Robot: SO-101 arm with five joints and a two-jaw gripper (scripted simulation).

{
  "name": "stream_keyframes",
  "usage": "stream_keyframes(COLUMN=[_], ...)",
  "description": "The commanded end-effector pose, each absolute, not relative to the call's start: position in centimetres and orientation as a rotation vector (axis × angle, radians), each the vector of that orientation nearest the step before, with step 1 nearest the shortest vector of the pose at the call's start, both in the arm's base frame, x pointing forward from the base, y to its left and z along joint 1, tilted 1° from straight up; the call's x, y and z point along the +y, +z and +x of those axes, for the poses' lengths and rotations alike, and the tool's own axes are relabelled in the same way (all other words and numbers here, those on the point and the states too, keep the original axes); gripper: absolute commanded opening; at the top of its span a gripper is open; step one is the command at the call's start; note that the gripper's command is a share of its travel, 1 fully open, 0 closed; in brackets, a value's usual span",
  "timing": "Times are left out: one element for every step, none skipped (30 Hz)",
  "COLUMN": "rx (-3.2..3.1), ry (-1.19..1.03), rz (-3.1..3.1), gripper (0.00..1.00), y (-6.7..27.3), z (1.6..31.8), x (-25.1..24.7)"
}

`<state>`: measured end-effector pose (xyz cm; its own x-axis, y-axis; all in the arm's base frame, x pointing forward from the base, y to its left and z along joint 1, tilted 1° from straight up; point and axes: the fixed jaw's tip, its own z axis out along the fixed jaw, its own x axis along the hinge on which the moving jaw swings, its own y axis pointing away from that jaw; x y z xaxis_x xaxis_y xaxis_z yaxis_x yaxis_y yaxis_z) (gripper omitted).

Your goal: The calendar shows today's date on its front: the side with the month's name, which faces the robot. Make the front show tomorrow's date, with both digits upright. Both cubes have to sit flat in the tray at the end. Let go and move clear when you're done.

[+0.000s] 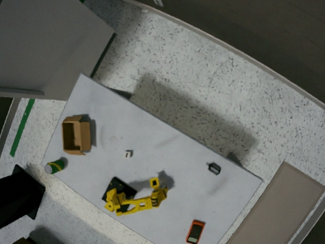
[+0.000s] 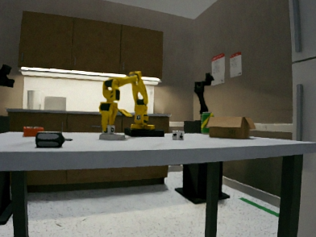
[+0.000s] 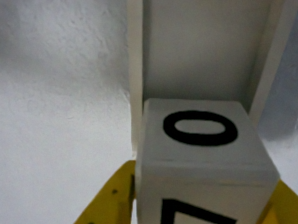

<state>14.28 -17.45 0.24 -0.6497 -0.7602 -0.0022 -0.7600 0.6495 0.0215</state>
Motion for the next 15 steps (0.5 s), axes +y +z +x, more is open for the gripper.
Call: stream_keyframes(rx=[-2.846,-2.846,-2.846,-2.846,-2.846,-2.846,-2.846,-2.846,-2.846,-2.846,-2.846,-2.846,-2.846,-2.846,-2.846], ry=[-0.038,-0.038,-0.038,-0.038,-0.038,-0.038,-0.038,-0.038,-0.038,-0.038,-0.038,-0.038,-0.038,-0.038,-0.038], rz=[1.315,1.315,1.315,1.315,1.315,1.315,1.315,1.315,1.315,1.315,1.315,1.315,1.315,1.315,1.315], gripper=[0.00,0.00,0.00,0.00,0.00,0.00,0.00,0.00,0.00,0.00,0.00,0.00,0.00,0.00,0.00], y=[0.26,0.29,0.32,0.36,0.40,0.43,0.46,0.49,0.51,0.52,0.53,0.53,0.53,0.53,0.53], z=[14.38,14.38,14.38,14.39,14.39,14.39,14.40,14.40,14.40,14.40,14.40,14.40,14.40,14.40,14.40], x=[-17.43,-17.44,-17.44,-17.45,-17.46,-17.46,-17.47,-17.47,-17.47,-17.48,-17.48,-17.48,-17.48,-17.48,-17.48])
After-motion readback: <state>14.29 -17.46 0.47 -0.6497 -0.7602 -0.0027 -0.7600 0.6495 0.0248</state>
